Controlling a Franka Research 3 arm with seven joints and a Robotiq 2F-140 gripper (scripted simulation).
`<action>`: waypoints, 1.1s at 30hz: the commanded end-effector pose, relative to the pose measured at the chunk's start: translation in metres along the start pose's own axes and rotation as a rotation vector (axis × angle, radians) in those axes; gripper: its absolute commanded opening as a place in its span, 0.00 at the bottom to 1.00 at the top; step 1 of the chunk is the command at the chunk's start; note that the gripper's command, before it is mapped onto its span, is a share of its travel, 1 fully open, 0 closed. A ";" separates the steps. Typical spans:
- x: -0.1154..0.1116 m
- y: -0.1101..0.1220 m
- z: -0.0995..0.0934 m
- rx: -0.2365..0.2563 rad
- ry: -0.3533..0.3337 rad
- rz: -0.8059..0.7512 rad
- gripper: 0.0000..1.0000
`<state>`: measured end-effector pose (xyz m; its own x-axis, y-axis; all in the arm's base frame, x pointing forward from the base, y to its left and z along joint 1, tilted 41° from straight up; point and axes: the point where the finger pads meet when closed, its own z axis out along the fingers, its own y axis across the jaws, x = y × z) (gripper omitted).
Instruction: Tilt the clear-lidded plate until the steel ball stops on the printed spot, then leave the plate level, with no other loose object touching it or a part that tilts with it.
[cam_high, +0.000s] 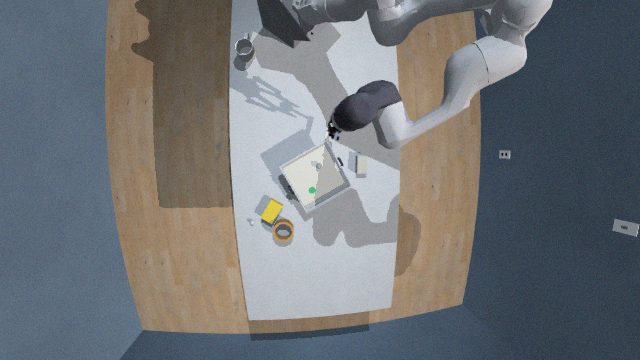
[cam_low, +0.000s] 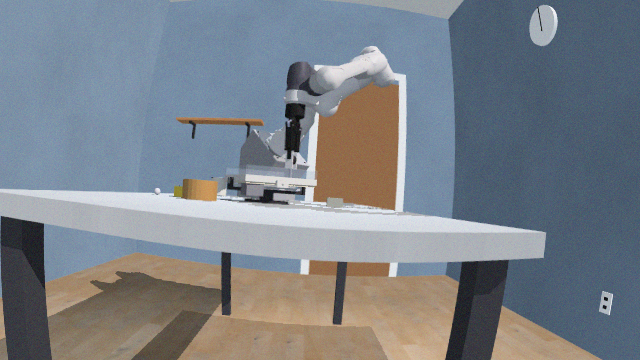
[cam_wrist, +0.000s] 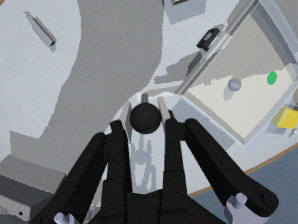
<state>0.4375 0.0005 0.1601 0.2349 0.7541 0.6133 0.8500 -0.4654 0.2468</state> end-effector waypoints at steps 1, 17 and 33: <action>-0.001 0.002 0.000 -0.008 -0.003 0.003 0.00; 0.000 0.000 0.006 -0.008 -0.003 0.003 0.00; 0.003 0.000 0.005 -0.008 -0.003 0.003 0.00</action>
<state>0.4379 0.0030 0.1558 0.2398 0.7559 0.6092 0.8469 -0.4696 0.2494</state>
